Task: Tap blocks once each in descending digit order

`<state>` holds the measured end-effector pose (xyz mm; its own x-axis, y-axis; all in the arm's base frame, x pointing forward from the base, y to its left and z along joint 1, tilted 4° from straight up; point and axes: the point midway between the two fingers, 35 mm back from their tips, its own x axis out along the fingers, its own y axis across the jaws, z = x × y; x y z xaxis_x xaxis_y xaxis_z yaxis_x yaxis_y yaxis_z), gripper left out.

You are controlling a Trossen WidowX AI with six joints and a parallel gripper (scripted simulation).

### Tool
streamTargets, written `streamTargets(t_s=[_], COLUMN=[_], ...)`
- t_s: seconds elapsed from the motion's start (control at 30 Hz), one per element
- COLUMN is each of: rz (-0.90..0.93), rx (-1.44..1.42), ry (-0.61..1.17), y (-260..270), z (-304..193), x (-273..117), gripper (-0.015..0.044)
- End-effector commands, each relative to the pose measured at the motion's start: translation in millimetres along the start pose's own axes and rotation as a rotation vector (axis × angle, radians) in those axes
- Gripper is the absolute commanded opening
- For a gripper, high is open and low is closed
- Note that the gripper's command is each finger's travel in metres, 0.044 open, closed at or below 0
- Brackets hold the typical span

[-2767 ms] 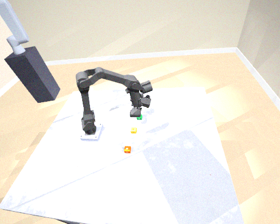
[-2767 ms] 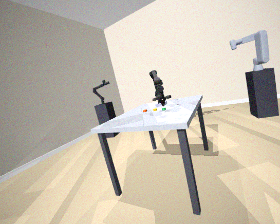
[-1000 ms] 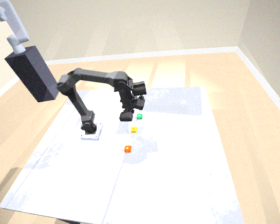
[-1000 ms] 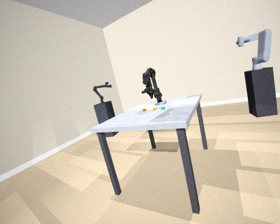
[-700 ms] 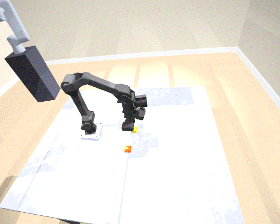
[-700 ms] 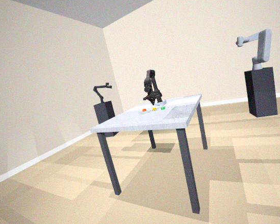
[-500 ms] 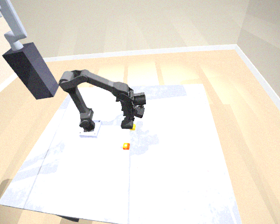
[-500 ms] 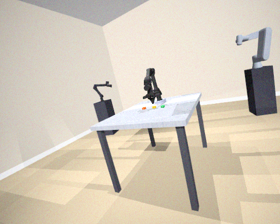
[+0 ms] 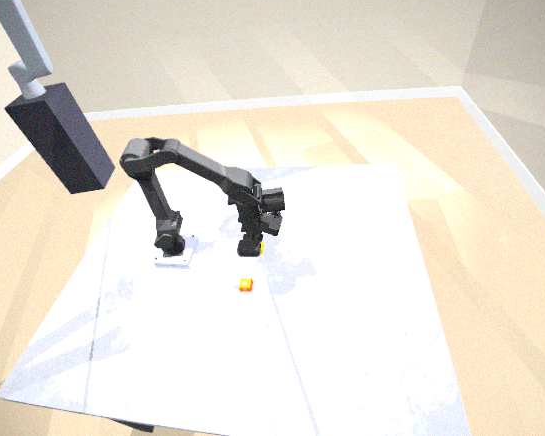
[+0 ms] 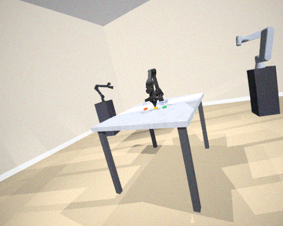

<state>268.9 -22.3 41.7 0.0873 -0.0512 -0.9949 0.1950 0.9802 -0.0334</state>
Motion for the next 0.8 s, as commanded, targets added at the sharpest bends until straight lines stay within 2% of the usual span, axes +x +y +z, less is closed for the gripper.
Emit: streamTargets(t_s=[0.0, 0.17, 0.3, 0.47, 0.67, 0.77], rz=[0.003, 0.003, 0.003, 0.003, 0.004, 0.004], rx=[-0.004, -0.004, -0.004, -0.004, -0.004, -0.004], ry=[0.005, 0.005, 0.005, 0.005, 0.005, 0.005], y=[0, 0, 0, 0, 0, 0], z=[-1, -1, -1, -1, 1, 0], x=[6, 6, -22, -26, -97, -105], gripper=[0.002, 0.002, 0.002, 0.002, 0.002, 0.002])
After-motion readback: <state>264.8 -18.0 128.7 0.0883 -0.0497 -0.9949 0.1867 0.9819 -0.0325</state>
